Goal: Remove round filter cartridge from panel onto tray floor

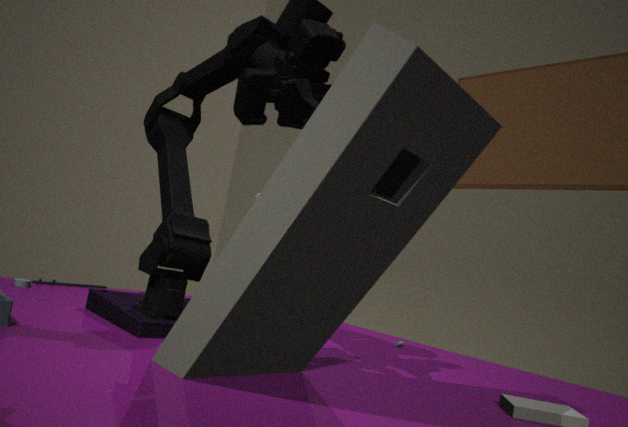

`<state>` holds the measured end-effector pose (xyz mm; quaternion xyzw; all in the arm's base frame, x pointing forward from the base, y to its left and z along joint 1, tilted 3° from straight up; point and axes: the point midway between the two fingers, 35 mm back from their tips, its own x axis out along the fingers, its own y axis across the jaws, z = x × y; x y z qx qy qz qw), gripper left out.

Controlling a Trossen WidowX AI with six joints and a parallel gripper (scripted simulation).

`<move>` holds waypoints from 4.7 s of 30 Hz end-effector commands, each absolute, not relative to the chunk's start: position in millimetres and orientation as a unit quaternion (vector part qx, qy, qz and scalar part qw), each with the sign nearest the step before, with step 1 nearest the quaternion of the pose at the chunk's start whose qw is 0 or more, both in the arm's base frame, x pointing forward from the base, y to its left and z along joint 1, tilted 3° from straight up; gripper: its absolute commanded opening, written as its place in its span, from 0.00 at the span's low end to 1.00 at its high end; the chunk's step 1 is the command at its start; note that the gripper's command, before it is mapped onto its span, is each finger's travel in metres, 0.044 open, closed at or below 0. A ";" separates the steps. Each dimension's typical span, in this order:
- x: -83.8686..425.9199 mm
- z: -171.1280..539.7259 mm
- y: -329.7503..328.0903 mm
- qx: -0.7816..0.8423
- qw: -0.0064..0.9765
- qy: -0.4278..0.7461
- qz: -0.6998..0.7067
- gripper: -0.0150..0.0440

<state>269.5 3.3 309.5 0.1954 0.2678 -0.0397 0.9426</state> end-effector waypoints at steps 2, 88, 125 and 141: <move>250.6 321.3 2.6 0.195 0.944 0.264 -0.039 0.25; 234.7 337.0 1.2 0.107 0.929 0.353 -0.026 0.77; 237.8 234.3 2.3 -0.001 0.884 0.467 0.015 0.77; 240.5 231.7 3.0 -0.001 0.885 0.465 0.017 0.61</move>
